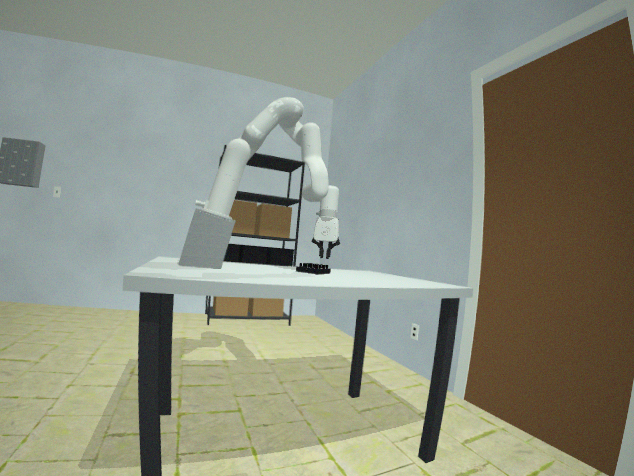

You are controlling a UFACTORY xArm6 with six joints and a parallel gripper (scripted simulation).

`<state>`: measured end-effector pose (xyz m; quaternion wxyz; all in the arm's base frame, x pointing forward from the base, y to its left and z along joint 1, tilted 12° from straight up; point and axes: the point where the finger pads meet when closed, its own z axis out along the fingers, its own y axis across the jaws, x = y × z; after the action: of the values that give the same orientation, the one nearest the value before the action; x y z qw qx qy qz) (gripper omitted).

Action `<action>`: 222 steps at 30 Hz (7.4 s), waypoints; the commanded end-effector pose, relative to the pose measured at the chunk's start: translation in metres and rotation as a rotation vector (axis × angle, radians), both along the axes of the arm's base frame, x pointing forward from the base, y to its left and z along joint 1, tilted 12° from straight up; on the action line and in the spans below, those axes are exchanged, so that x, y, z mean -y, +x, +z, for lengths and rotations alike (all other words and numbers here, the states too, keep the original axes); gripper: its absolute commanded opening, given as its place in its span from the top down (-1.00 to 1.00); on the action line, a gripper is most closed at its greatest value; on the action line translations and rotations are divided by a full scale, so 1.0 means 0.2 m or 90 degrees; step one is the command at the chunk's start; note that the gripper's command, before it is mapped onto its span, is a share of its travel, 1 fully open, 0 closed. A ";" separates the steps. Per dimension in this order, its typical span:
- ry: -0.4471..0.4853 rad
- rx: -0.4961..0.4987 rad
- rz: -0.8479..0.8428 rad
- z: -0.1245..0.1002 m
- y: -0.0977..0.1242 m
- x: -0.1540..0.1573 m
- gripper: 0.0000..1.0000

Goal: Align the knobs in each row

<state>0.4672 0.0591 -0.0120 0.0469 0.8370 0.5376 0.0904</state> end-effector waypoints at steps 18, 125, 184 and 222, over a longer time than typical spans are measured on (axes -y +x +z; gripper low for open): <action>-0.047 0.006 0.227 0.03 -0.07 -0.15 0.61; -0.124 0.014 0.600 -0.11 -0.17 -0.38 0.61; -0.124 0.014 0.600 -0.14 -0.16 -0.38 0.61; -0.124 0.014 0.600 -0.20 -0.15 -0.38 0.61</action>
<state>0.4363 0.1352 -0.0529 0.0831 0.4927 0.8642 0.0585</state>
